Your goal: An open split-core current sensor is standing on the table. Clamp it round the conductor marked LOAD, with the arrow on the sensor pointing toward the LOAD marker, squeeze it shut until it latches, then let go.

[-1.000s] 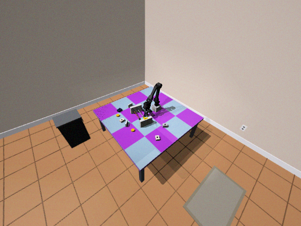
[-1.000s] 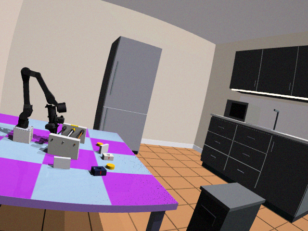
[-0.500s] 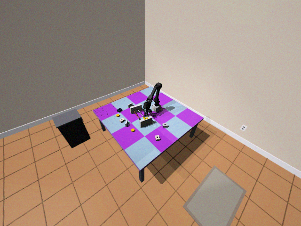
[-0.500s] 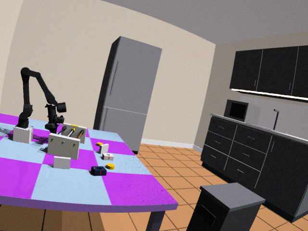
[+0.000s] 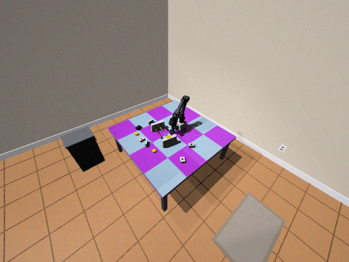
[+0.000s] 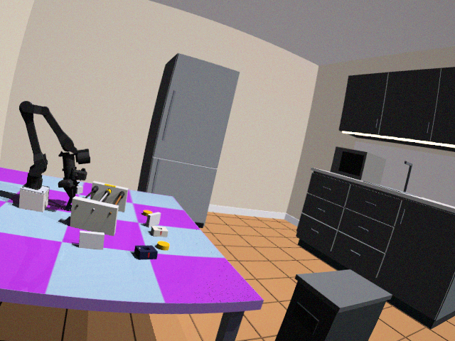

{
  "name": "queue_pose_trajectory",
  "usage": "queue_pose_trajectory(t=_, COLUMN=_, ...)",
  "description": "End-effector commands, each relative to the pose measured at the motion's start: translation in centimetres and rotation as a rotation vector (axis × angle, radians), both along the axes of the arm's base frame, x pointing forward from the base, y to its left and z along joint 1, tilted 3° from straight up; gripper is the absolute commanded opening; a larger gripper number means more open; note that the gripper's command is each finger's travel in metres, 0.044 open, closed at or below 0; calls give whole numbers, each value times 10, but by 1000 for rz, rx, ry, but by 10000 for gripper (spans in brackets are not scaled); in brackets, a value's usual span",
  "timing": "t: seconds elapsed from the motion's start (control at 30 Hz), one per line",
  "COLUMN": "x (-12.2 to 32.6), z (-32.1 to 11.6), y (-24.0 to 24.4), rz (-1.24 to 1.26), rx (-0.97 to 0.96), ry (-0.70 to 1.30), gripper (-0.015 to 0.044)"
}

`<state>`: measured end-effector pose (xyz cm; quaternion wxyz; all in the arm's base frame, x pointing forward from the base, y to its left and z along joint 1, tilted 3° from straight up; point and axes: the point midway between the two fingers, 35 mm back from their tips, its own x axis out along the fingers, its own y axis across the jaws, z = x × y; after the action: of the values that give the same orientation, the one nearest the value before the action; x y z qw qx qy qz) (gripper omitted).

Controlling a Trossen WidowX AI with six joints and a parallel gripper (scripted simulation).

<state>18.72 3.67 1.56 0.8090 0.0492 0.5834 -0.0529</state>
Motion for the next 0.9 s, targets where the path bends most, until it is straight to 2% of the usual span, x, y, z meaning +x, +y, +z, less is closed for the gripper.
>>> queue_pose_trajectory(t=0.0, x=-7, z=-1, y=-1, rz=-7, rx=-4, ry=-2, gripper=0)
queue_pose_trajectory(t=0.17, x=-7, z=-3, y=-1, rz=-7, rx=-4, ry=-2, gripper=0)
queue_pose_trajectory(t=0.53, x=-6, z=-2, y=0, rz=0, rx=0, ry=1, gripper=279)
queue_pose_trajectory(t=0.7, x=-6, z=0, y=0, rz=-1, rx=0, ry=1, gripper=279)
queue_pose_trajectory(t=0.87, x=-22, z=44, y=2, rz=-6, rx=-3, ry=0, gripper=279)
